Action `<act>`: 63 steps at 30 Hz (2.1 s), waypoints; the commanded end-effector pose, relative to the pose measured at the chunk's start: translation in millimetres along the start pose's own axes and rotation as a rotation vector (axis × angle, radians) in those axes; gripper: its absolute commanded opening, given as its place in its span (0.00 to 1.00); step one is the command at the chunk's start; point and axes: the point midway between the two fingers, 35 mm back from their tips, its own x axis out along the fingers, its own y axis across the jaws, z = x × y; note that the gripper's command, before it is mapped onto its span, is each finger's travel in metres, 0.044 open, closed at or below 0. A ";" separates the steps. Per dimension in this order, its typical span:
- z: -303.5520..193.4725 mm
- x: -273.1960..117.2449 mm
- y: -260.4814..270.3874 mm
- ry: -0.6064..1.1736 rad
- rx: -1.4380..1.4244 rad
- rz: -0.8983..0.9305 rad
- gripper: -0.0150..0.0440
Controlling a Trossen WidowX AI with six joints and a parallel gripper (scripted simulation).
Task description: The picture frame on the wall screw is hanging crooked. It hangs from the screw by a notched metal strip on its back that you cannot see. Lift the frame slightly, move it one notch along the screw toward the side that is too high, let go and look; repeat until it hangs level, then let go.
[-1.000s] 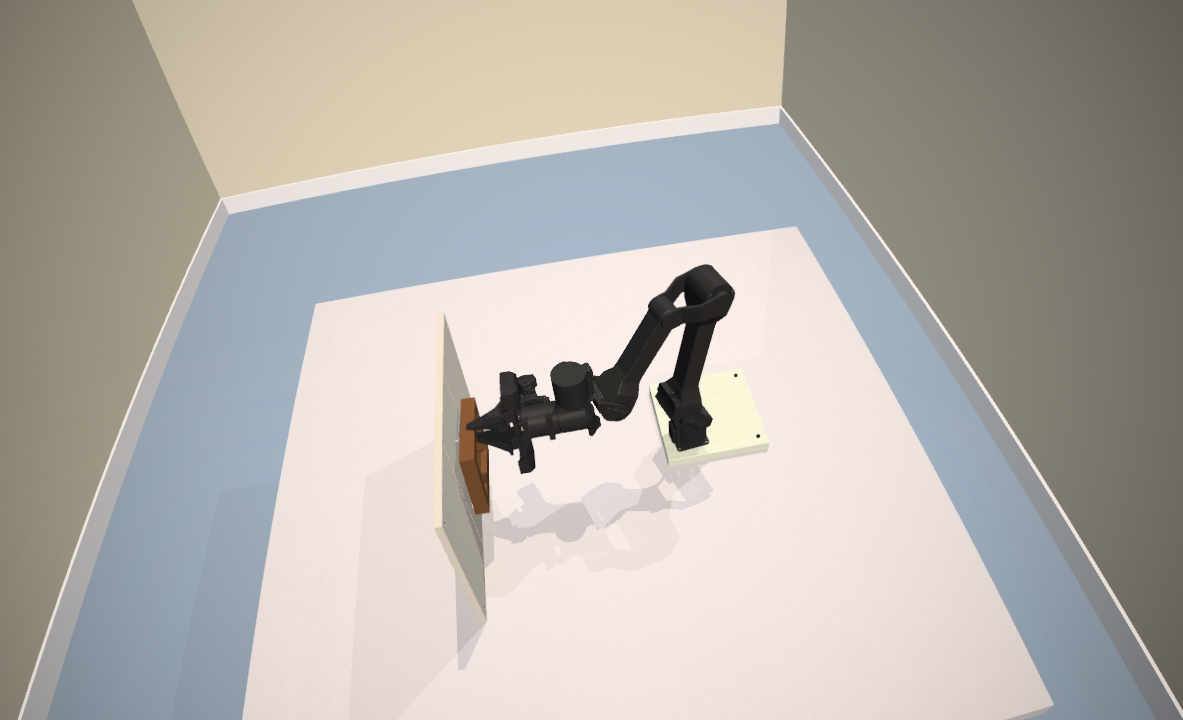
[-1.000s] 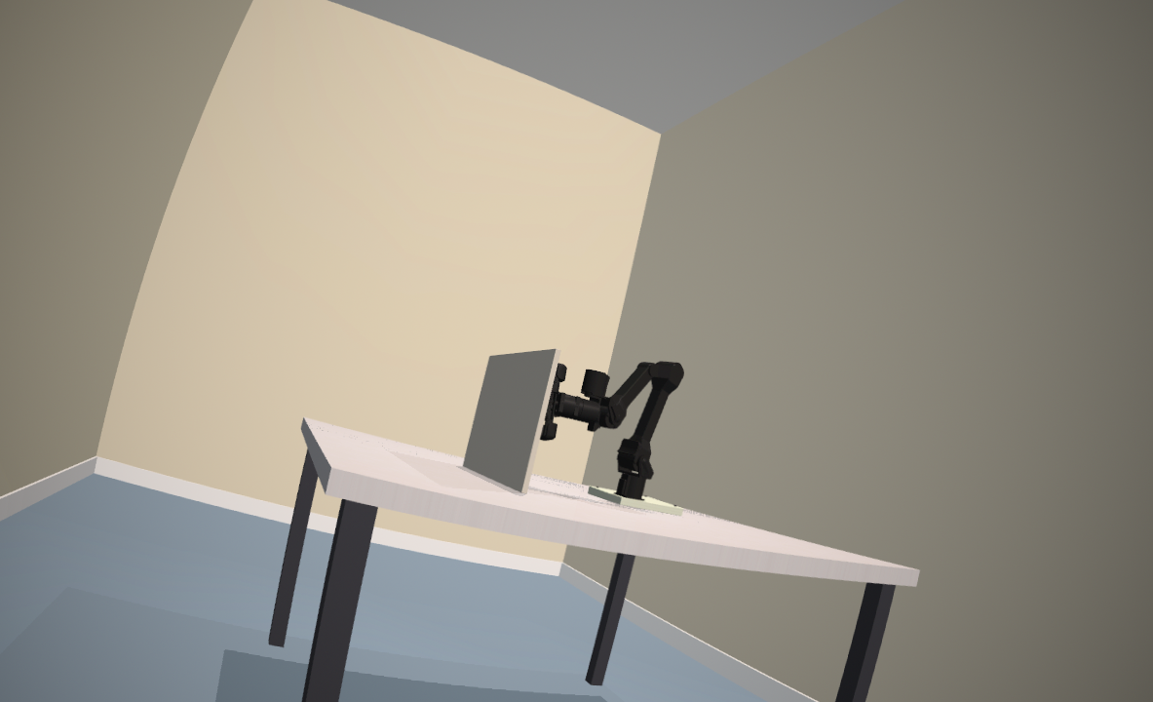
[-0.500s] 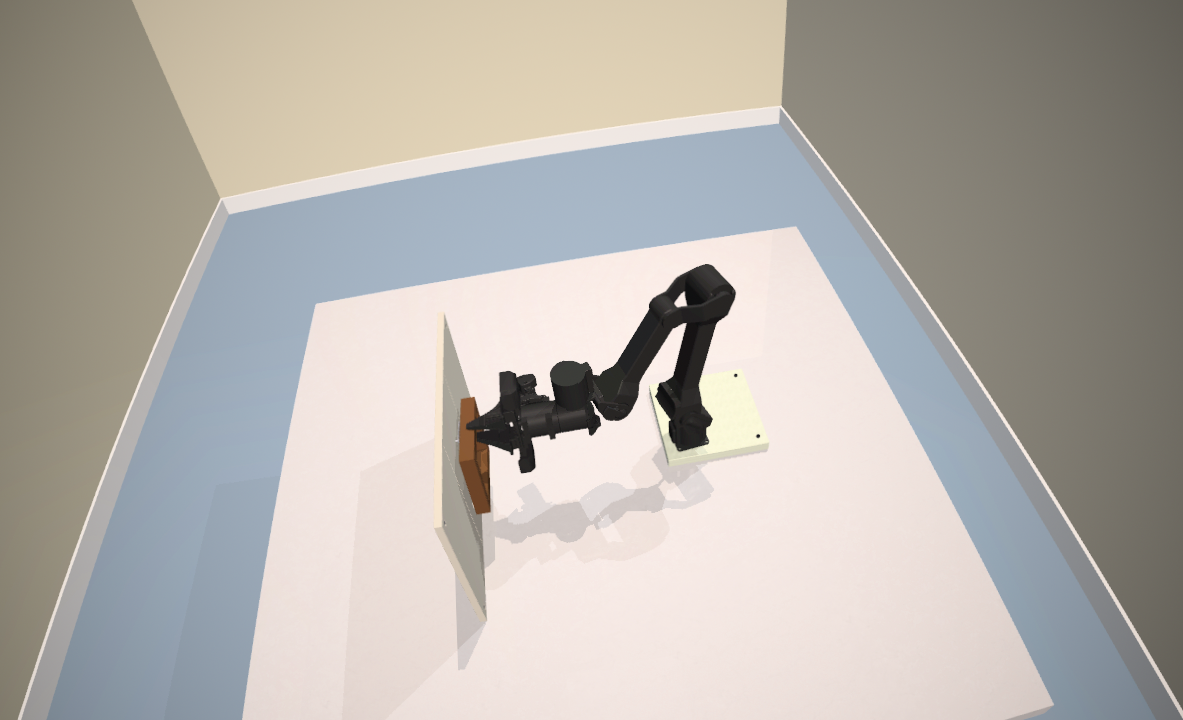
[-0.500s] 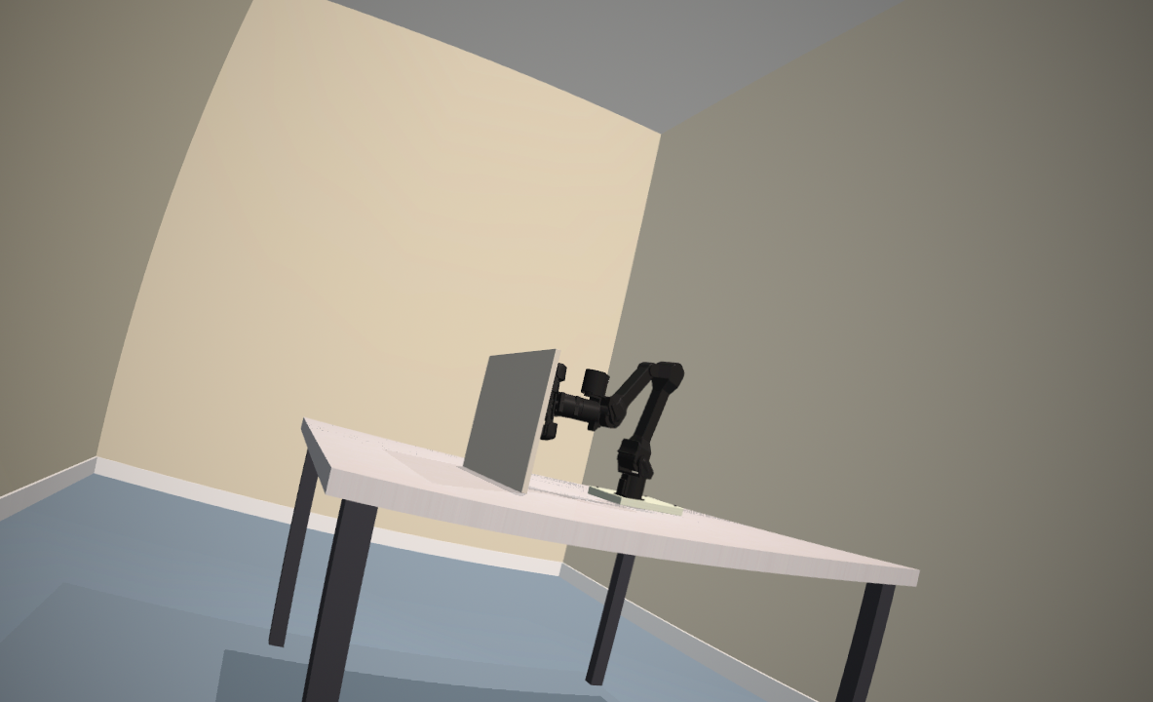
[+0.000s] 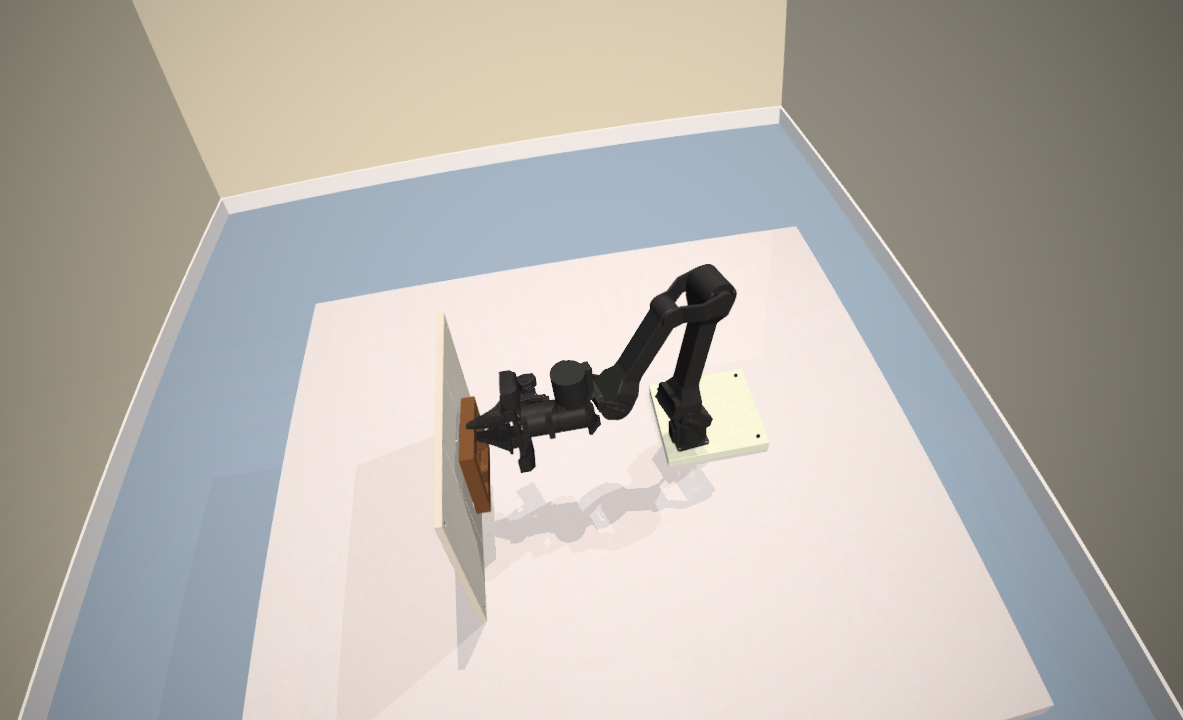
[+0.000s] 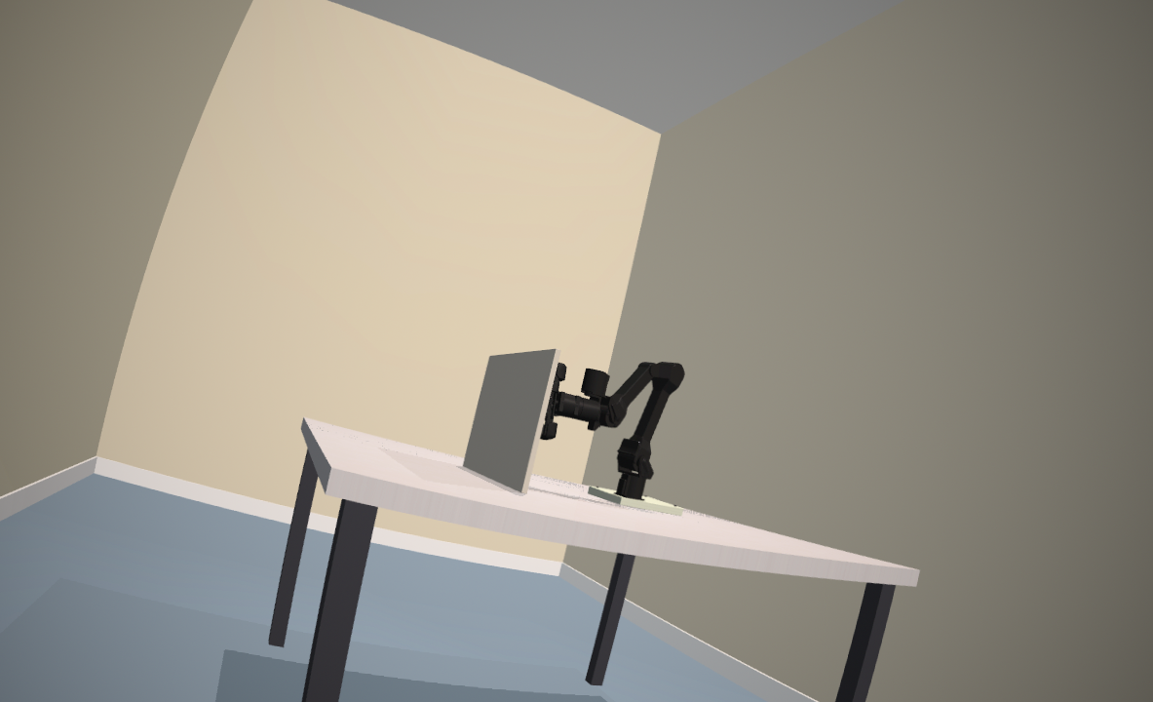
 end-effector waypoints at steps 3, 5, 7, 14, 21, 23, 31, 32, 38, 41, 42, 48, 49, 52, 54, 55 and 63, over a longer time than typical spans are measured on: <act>-0.4 0.1 4.3 0.001 0.006 0.011 0.25; -0.4 0.1 4.5 0.001 0.006 0.011 0.25; -0.4 0.1 4.7 0.001 0.006 0.011 0.25; -0.4 0.1 5.6 0.001 0.006 0.011 0.25; -0.4 0.1 6.5 0.001 0.006 0.012 0.25; -0.4 0.1 6.7 0.001 0.006 0.012 0.25; -0.4 0.1 7.7 0.001 0.006 0.012 0.25; -0.4 0.1 7.8 0.001 0.006 0.012 0.25; -0.4 0.1 8.5 0.001 0.006 0.012 0.25; -0.4 0.1 8.9 0.001 0.006 0.012 0.25; -0.4 0.1 9.0 0.001 0.006 0.012 0.25; -0.4 0.1 9.3 0.001 0.006 0.012 0.25; -0.4 0.1 9.1 0.001 0.006 0.012 0.25; -0.4 0.1 8.5 0.001 0.006 0.012 0.25; -0.4 0.1 8.0 0.001 0.006 0.012 0.25; -0.4 0.1 7.9 0.001 0.006 0.012 0.25; -0.6 0.1 7.1 0.001 0.006 0.012 0.25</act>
